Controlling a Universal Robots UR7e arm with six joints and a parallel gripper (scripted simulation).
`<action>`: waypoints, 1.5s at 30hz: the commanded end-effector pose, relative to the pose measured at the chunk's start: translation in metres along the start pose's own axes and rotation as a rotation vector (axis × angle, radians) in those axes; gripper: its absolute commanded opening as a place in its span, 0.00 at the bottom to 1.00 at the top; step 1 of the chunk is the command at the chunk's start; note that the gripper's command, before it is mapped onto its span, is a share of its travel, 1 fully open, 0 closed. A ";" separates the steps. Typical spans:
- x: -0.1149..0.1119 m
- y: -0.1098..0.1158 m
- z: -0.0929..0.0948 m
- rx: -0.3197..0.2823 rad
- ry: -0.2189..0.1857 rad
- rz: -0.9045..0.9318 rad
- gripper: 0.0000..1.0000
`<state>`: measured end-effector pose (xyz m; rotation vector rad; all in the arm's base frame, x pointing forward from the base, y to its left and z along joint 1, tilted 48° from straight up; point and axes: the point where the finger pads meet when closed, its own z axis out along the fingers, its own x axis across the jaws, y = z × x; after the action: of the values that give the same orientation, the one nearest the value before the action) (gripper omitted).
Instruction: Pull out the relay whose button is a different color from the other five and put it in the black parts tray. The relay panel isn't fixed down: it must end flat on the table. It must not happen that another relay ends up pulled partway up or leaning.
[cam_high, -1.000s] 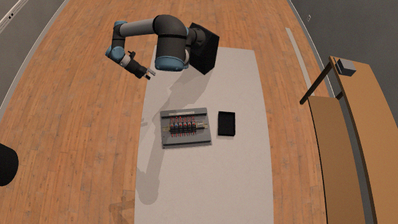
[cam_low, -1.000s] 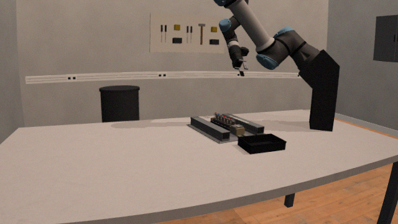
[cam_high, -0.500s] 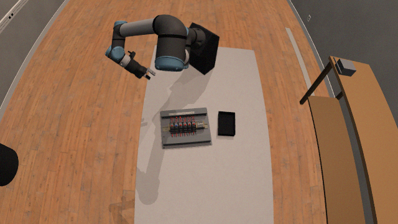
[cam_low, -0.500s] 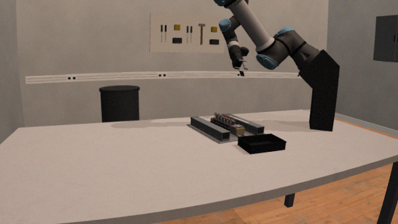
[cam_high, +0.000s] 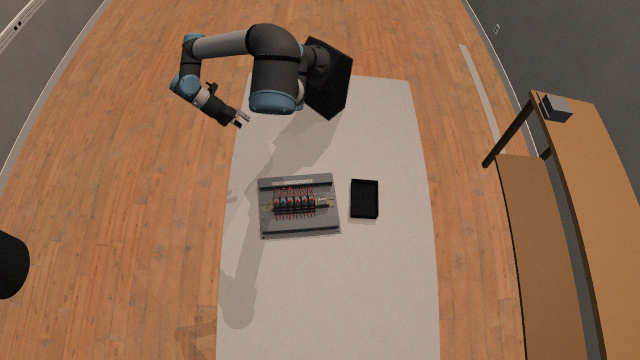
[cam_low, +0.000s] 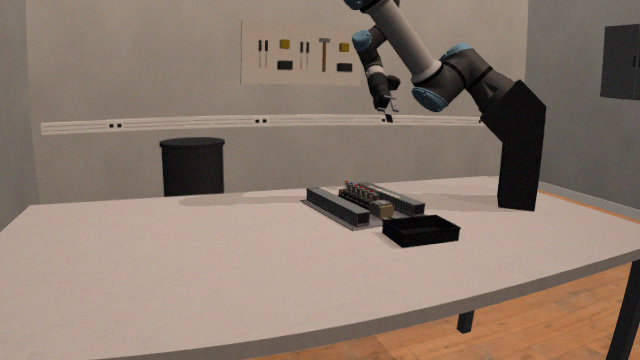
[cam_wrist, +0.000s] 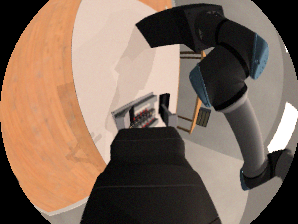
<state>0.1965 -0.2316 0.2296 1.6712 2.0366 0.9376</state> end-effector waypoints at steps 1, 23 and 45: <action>0.000 0.000 0.000 0.000 0.000 0.000 0.98; 0.000 0.000 0.000 0.000 0.000 0.000 0.98; 0.000 0.000 0.000 0.003 0.003 0.001 0.98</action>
<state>0.1968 -0.2313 0.2294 1.6729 2.0384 0.9384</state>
